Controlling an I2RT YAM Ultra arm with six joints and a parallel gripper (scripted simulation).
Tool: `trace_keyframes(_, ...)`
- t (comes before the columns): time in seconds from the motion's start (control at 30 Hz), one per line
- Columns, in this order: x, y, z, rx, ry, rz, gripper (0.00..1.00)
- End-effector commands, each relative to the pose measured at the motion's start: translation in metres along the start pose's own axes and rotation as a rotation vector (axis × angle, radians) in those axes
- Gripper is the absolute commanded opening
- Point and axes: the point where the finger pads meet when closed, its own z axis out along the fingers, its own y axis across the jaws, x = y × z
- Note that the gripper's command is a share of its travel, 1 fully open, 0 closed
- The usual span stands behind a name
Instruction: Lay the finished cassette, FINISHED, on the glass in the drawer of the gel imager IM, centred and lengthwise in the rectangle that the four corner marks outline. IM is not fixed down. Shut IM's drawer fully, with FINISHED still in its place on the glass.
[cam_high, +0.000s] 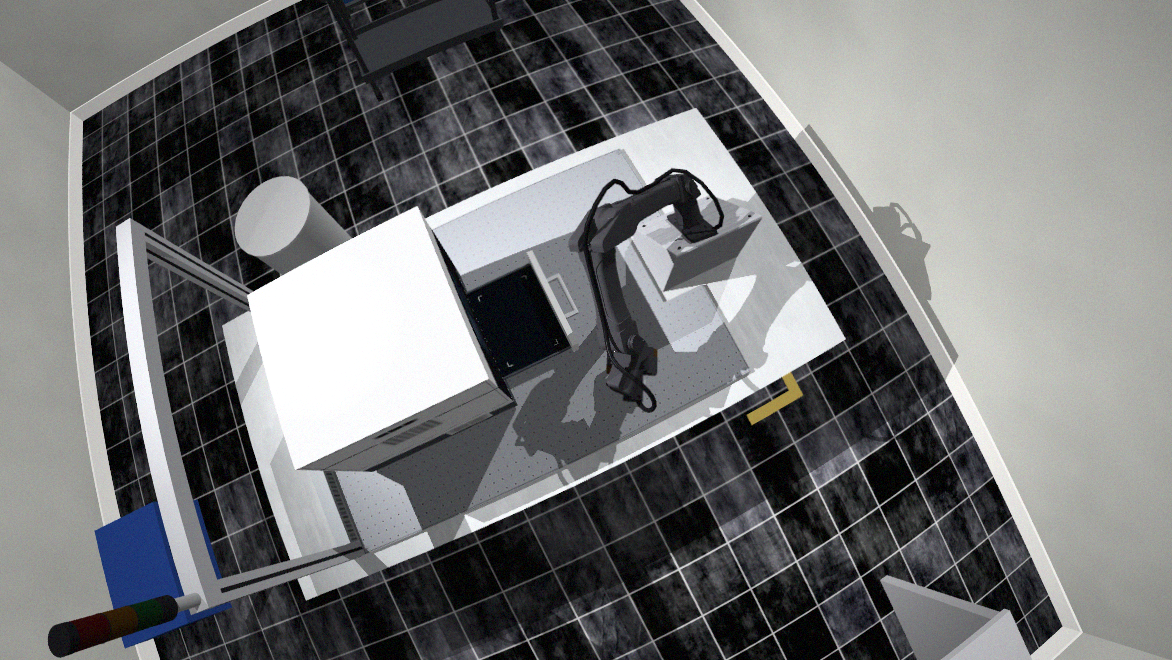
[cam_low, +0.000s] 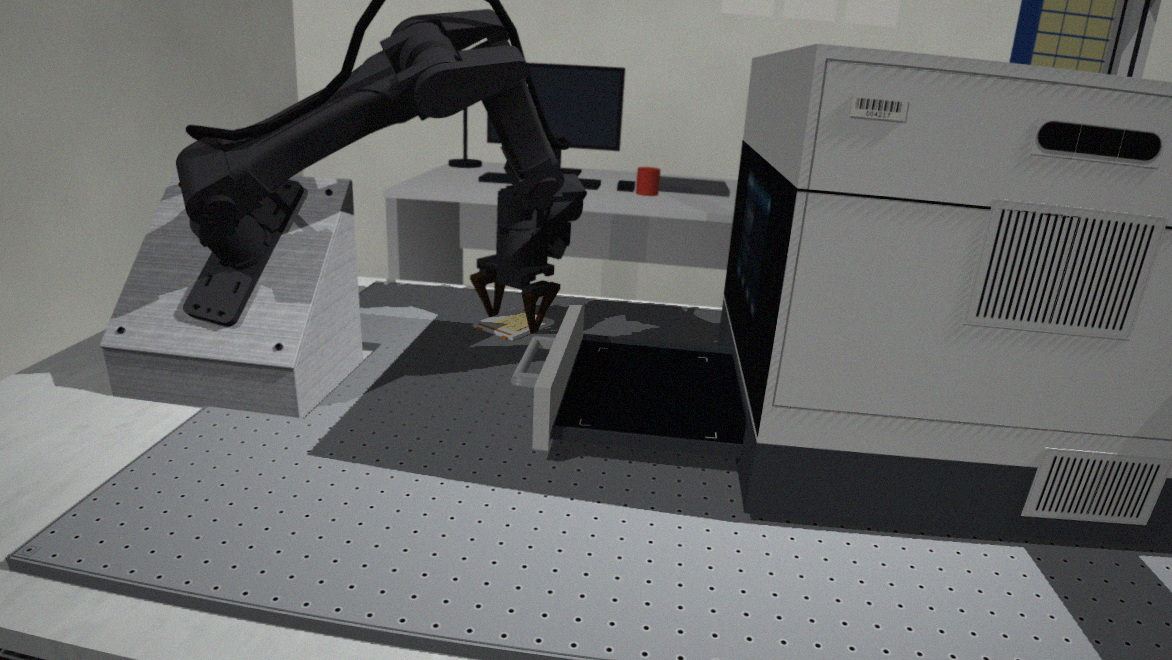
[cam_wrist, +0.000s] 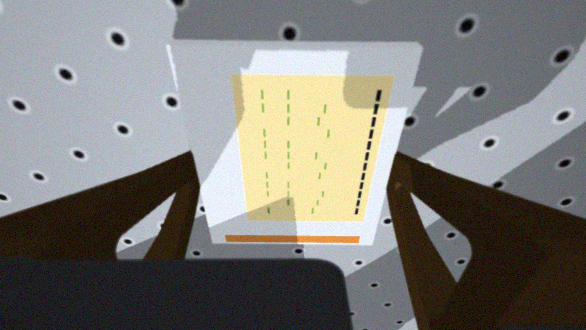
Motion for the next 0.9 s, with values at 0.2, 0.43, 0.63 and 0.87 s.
trace_keyframes(0.2,-0.013,-0.009,-0.035,0.013,-0.049,0.019,0.0)
trace_keyframes(0.43,-0.013,-0.008,-0.042,0.012,-0.049,0.019,0.0)
trace_keyframes(0.63,-0.012,-0.008,-0.05,0.012,-0.05,0.019,0.0)
trace_keyframes(0.87,-0.012,-0.008,-0.057,0.012,-0.05,0.019,0.0)
